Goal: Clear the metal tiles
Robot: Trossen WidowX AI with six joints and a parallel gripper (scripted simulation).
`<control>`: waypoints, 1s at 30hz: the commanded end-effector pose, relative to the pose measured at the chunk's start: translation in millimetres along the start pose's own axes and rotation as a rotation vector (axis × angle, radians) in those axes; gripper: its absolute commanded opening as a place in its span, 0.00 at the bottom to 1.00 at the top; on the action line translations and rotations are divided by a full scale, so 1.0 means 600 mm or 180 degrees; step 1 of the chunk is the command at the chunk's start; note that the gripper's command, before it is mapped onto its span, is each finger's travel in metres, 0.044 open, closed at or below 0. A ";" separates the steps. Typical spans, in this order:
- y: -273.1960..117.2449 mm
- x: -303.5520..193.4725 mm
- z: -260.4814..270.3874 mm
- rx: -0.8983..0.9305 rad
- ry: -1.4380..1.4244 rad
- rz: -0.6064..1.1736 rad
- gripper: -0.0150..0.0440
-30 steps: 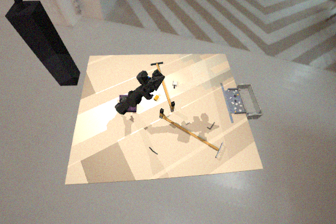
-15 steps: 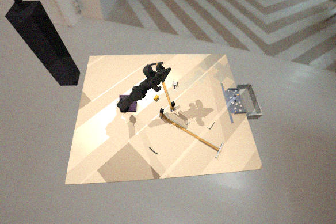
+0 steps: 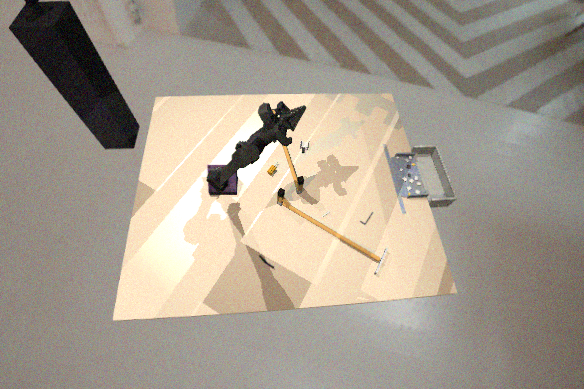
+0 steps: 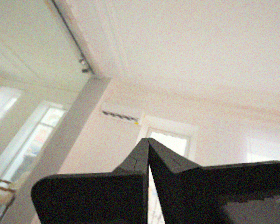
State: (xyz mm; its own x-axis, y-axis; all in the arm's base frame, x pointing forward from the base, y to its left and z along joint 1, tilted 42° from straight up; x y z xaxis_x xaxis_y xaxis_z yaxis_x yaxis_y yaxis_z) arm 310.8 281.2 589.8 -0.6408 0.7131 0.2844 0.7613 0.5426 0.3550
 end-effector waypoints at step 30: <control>0.055 -0.024 0.182 0.0885 0.0472 0.0369 0.25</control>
State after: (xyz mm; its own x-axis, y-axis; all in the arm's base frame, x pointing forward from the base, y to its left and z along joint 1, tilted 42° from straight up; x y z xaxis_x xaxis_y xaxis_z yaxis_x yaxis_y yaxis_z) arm 351.1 331.8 510.5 -0.5564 0.7106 0.4306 0.8103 0.5788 0.0918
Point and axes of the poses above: the point midway between the two fingers, 35 mm back from their tips, its own y axis out along the fingers, its own z axis across the jaws, x = y × z, the point moved 5 cm from there along -y, back along the fingers
